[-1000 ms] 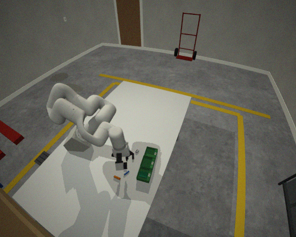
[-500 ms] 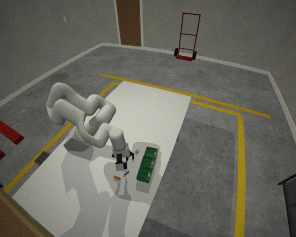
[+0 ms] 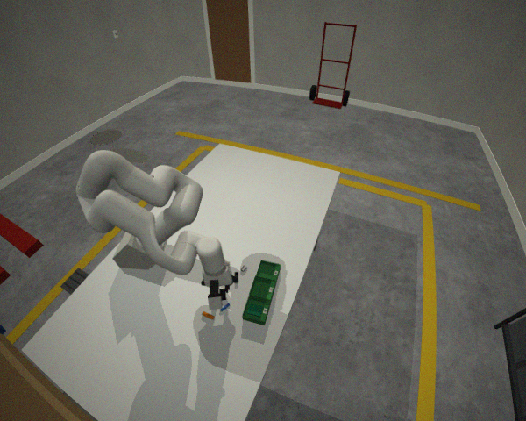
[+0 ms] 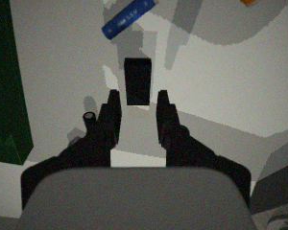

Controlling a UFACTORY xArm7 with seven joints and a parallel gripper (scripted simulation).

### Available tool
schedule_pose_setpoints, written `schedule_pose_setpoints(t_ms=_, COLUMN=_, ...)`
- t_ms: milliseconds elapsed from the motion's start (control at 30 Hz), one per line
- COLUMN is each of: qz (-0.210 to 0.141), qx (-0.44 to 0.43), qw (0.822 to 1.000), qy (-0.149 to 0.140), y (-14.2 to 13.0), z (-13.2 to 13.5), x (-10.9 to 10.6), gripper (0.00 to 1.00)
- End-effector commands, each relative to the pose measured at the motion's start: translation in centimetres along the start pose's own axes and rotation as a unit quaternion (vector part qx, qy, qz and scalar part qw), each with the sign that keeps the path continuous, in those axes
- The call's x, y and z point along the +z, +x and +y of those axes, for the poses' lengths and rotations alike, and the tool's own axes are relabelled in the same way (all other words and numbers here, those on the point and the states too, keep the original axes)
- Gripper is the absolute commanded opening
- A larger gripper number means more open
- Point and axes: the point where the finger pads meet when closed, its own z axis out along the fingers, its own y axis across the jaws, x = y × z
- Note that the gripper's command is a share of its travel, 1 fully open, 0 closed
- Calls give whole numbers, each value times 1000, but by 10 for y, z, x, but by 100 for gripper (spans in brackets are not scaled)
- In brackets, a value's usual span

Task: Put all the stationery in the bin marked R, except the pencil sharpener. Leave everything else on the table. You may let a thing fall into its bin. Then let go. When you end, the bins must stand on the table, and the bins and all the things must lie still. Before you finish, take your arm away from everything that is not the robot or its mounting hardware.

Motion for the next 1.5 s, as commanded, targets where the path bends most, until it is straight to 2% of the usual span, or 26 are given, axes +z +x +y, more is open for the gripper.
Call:
schedule_pose_setpoints(t_ms=0, qz=3, qx=1, qw=1000, qy=1, y=4, z=-2, x=6, gripper=38)
schedule_pose_setpoints(t_ms=1067, qz=3, qx=1, qw=1000, qy=1, y=2, z=-1, x=18, gripper=38)
schedule_pose_setpoints(t_ms=1100, qz=3, qx=1, qw=1000, qy=1, y=2, z=-1, x=18, gripper=0)
schedule_pose_setpoints(t_ms=1467, qz=3, qx=1, qw=1000, qy=1, y=2, z=-1, x=18, gripper=0)
